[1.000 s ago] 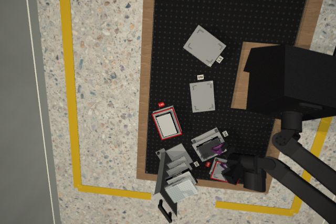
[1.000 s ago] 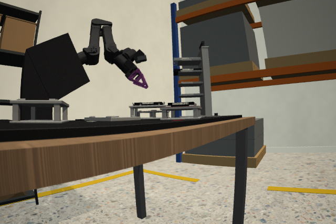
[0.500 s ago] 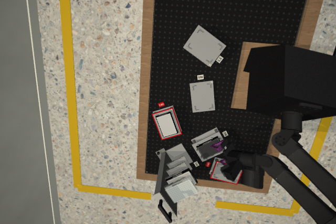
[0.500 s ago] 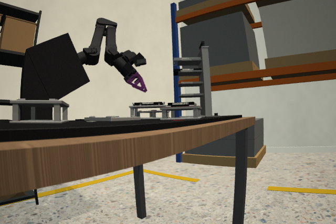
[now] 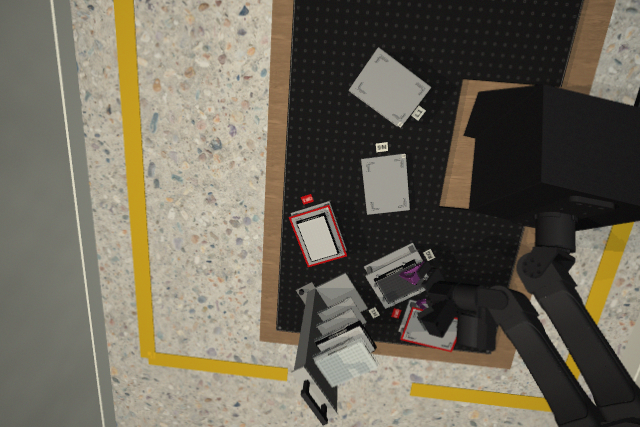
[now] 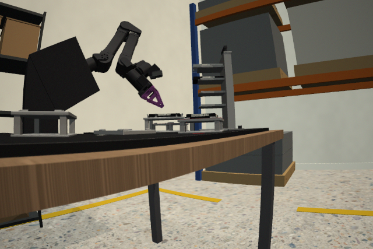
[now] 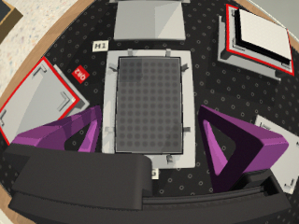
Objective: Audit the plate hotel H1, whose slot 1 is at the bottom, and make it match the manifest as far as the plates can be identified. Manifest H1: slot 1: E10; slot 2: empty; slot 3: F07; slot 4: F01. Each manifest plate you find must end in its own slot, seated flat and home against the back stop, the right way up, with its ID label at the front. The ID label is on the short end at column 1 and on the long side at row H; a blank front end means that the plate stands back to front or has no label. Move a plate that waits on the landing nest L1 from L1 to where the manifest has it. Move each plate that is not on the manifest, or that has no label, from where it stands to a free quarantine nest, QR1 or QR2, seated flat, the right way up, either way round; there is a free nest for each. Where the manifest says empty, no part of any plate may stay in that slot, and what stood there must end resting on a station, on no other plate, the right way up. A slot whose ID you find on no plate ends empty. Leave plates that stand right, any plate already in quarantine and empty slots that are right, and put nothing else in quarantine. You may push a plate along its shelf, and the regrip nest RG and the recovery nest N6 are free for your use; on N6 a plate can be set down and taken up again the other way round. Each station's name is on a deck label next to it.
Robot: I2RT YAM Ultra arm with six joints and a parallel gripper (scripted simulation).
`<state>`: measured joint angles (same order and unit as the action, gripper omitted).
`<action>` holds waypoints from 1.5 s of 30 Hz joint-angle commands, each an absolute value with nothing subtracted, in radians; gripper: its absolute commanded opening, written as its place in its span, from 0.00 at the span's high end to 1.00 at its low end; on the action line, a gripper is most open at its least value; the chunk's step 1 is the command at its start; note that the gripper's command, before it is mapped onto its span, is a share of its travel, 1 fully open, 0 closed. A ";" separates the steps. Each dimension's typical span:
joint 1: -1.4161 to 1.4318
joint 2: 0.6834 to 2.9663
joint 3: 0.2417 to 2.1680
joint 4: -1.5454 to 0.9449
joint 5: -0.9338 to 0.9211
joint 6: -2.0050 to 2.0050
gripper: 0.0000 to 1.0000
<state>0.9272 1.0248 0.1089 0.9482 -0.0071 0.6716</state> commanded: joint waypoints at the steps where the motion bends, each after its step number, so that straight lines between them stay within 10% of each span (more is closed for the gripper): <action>1: 0.927 1.023 0.110 0.975 0.012 0.671 0.00; 45: 1.114 1.377 0.021 1.418 0.199 0.660 0.00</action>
